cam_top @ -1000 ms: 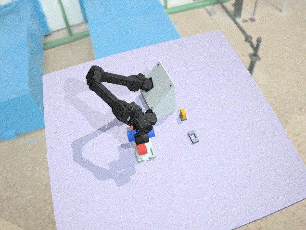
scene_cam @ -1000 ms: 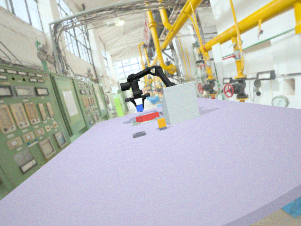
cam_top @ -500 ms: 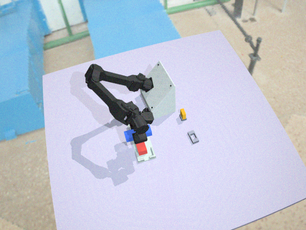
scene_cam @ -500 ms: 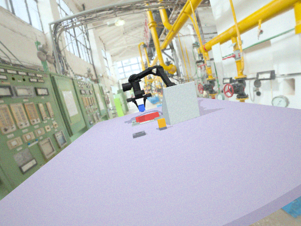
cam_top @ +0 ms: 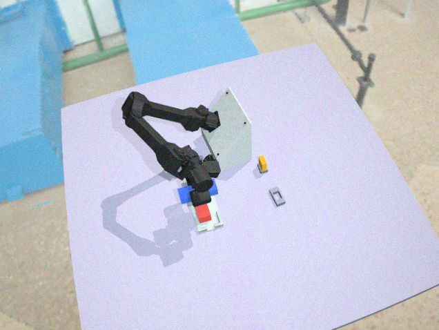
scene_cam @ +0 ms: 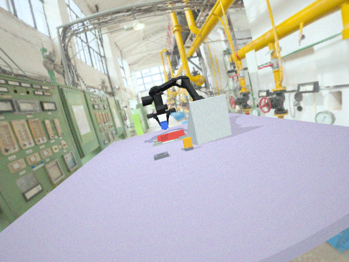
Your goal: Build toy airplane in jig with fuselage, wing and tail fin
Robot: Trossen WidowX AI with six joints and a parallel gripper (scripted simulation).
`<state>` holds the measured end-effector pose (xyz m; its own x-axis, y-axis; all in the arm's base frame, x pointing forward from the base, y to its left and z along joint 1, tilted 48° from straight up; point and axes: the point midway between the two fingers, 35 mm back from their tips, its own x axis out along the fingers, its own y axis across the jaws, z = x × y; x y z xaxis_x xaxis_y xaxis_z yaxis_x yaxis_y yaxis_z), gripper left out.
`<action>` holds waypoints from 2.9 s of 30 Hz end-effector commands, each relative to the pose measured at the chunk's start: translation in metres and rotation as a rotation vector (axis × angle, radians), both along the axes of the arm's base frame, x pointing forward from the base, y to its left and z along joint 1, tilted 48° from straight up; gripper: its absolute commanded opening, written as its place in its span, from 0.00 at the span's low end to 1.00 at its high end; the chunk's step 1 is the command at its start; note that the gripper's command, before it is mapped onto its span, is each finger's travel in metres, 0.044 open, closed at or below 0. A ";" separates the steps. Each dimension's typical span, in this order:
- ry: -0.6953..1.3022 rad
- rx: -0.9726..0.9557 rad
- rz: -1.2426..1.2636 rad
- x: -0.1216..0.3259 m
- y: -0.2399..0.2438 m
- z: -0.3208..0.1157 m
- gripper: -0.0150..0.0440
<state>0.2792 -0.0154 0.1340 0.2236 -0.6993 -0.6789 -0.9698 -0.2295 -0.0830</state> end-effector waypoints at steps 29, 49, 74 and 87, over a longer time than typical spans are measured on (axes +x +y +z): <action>-0.002 -0.006 0.002 0.010 -0.030 -0.025 0.58; -0.005 -0.001 0.003 0.010 -0.028 -0.025 0.48; 0.001 0.006 0.003 0.002 0.009 0.007 1.00; -0.045 0.012 -0.042 -0.006 0.033 0.032 1.00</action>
